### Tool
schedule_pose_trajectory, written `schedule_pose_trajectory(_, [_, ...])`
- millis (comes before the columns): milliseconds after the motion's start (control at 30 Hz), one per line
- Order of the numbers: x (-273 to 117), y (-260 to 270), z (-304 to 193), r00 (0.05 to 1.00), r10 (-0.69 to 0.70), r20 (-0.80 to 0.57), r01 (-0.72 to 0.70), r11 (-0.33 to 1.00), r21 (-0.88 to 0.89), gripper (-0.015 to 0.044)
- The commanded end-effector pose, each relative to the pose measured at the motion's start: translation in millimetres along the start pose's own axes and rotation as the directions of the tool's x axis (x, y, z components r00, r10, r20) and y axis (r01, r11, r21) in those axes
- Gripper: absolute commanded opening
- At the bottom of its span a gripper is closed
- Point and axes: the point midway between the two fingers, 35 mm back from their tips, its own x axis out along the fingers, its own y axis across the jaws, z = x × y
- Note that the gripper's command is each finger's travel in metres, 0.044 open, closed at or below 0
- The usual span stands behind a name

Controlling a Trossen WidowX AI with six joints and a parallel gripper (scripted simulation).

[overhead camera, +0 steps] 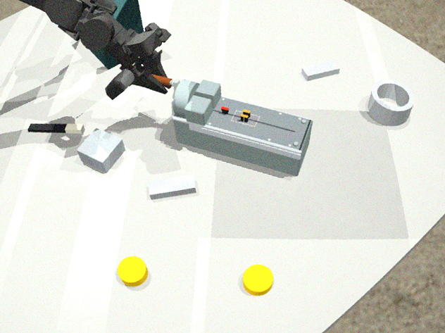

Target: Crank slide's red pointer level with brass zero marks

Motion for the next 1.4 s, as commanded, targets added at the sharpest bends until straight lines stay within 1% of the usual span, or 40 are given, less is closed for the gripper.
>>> schedule_pose_trajectory(0, [1.0,9.1,-1.3,1.0,0.027,0.001,-0.027,1.0,-0.008,0.0])
schedule_pose_trajectory(1367, [5.4,16.9,-5.3,1.0,0.027,0.001,-0.027,1.0,-0.008,0.0])
